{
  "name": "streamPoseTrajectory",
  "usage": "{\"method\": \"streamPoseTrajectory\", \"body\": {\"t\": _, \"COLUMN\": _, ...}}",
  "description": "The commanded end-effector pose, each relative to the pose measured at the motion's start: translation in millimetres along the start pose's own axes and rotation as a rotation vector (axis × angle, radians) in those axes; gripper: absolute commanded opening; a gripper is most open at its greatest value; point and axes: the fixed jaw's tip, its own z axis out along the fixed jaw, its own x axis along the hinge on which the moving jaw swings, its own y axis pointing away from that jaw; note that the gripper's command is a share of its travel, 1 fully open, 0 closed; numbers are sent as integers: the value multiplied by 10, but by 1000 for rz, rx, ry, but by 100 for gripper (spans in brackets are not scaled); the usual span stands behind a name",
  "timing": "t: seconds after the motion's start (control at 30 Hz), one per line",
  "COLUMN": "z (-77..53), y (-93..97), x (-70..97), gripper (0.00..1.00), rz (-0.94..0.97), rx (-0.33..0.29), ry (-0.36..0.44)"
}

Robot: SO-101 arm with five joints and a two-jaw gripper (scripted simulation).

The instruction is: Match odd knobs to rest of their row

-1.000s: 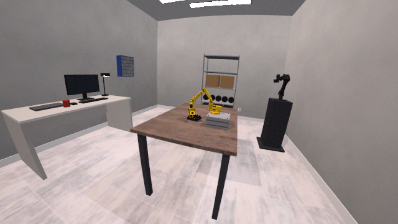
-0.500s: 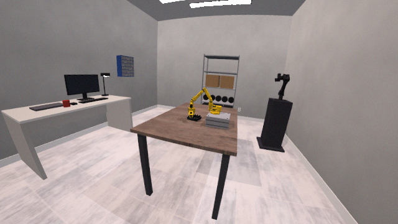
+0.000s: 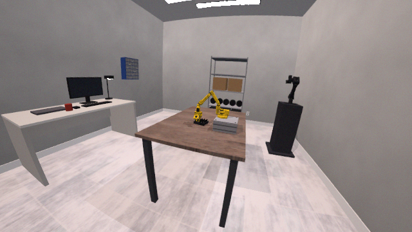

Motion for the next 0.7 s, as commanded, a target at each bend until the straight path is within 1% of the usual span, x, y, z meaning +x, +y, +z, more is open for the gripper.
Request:
{"method": "streamPoseTrajectory", "body": {"t": 0.0, "z": 9, "y": 18, "x": 27, "gripper": 1, "rz": 79, "rx": -14, "ry": 5}}
{"method": "streamPoseTrajectory", "body": {"t": 0.67, "z": 9, "y": 14, "x": 10, "gripper": 1, "rz": 393, "rx": -14, "ry": 7}}
